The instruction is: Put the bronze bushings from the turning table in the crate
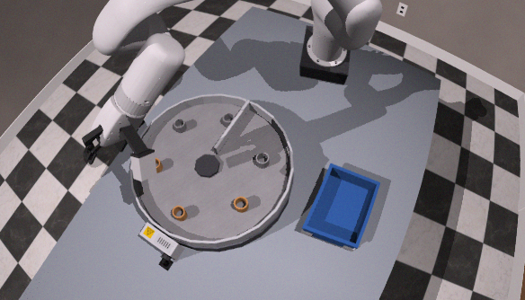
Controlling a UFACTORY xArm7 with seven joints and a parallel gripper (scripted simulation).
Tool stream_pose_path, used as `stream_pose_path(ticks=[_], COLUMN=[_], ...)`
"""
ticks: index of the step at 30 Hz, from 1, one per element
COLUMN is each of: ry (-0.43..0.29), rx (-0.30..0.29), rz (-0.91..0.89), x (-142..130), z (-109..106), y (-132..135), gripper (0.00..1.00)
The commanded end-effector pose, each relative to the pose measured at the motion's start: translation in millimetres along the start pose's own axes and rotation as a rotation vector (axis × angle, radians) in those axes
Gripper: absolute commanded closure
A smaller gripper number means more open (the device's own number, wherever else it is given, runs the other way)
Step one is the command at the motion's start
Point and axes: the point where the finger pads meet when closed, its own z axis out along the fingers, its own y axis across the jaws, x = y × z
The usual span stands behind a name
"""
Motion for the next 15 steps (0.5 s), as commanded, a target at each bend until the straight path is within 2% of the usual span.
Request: stream_pose_path(ticks=[1, 7, 8, 9, 15], ry=[0.013, 0.013, 0.072, 0.092, 0.13], rx=[0.009, 0.009, 0.075, 0.099, 0.147], rz=[-0.012, -0.012, -0.049, -0.061, -0.081], x=[0.8, 0.8, 5.5, 6.8, 9.3], z=[-3.9, -3.9, -14.7, -19.0, -28.2], y=[-4.5, -4.5, -36.9, -48.1, -70.1], gripper=[0.0, 0.0, 0.0, 0.0, 0.0])
